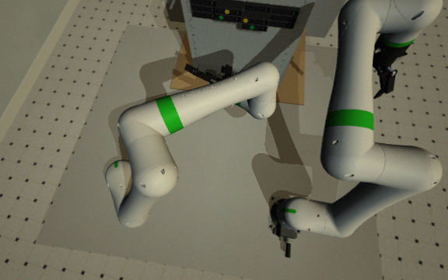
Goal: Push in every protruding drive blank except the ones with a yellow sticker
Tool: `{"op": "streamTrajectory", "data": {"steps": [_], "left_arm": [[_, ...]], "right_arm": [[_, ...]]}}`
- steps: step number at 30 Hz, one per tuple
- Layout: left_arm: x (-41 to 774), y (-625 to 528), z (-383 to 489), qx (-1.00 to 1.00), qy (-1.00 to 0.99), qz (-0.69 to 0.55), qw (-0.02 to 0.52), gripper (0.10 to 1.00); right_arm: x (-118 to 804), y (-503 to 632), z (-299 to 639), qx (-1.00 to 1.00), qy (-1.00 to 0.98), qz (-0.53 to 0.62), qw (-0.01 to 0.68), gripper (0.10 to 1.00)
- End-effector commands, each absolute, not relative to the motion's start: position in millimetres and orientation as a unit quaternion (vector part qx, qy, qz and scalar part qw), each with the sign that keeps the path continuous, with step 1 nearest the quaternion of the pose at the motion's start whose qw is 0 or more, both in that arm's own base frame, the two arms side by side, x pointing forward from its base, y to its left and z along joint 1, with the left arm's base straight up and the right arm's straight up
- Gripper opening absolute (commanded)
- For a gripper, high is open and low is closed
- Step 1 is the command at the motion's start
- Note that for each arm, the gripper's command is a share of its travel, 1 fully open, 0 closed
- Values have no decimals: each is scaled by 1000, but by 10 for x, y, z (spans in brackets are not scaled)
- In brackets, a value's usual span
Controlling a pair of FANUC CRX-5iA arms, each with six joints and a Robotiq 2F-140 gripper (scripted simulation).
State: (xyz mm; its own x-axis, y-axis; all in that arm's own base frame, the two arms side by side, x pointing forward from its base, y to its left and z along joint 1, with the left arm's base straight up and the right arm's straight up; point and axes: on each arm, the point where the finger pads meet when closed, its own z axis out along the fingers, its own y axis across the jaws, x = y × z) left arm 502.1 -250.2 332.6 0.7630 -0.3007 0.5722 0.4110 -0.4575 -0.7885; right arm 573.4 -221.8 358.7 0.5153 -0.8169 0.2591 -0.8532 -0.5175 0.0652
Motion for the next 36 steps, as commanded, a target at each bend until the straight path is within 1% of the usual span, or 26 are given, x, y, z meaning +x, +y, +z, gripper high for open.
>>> {"op": "streamTrajectory", "data": {"steps": [1, 12, 14, 17, 29, 31, 36], "left_arm": [[5021, -2501, 3335, -782, -36, -343, 519, 1000], [5021, -2501, 3335, -782, -36, -343, 519, 1000], [5021, -2501, 3335, -782, -36, -343, 519, 1000], [5021, -2501, 3335, -782, -36, -343, 519, 1000], [5021, -2501, 3335, -782, -36, -343, 519, 1000], [5021, -2501, 3335, -782, -36, -343, 519, 1000], [5021, -2501, 3335, -782, -36, -343, 519, 1000]], "right_arm": [[5491, -2646, 3541, 858, -497, 88, 92, 1000], [4381, -3856, 3339, 827, -554, 46, 82, 1000], [4381, -3856, 3339, 827, -554, 46, 82, 1000], [3880, -4243, 3258, 817, -570, 36, 76, 1000], [2354, -4917, 3040, 777, -627, 9, 49, 1000], [2354, -4917, 3040, 777, -627, 9, 49, 1000], [1647, -5064, 2942, 760, -649, 3, 35, 1000]]}}
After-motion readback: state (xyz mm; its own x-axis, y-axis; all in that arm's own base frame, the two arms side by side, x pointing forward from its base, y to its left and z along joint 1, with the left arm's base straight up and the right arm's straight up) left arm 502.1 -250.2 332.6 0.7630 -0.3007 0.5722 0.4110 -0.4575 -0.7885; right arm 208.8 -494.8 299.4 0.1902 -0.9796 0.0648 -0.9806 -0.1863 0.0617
